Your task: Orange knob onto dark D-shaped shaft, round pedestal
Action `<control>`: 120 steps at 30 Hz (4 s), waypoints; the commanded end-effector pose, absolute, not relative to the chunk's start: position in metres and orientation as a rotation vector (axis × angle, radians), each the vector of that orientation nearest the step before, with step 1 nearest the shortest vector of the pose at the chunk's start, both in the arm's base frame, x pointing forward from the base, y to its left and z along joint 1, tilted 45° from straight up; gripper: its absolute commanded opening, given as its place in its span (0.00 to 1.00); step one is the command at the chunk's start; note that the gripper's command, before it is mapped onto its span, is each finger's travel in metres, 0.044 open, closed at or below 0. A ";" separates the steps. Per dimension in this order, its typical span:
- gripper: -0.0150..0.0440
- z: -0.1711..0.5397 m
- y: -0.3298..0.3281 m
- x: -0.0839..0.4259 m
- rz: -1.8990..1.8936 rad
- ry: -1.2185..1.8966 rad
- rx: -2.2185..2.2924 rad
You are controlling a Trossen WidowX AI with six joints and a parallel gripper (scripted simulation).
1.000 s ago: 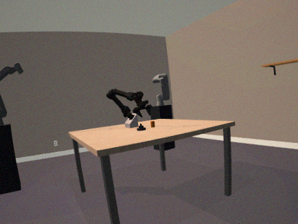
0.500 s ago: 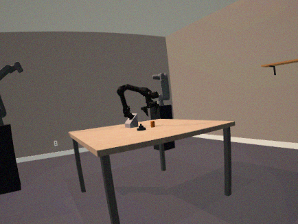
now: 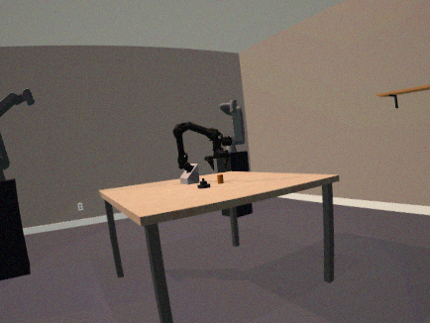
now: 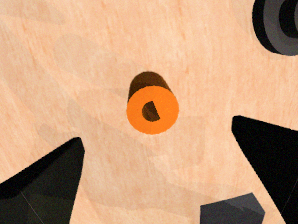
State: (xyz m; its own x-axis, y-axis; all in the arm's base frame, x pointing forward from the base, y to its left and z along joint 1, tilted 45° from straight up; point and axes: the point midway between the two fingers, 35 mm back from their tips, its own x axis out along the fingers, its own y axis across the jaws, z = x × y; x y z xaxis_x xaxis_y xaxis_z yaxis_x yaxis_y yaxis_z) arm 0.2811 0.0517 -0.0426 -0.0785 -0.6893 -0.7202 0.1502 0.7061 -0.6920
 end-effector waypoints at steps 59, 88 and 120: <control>0.73 -0.107 -0.011 0.271 -0.742 1.502 -0.483; 0.25 -0.028 0.071 0.285 -0.733 1.504 -0.477; 0.25 0.019 0.034 0.309 -0.711 1.511 -0.463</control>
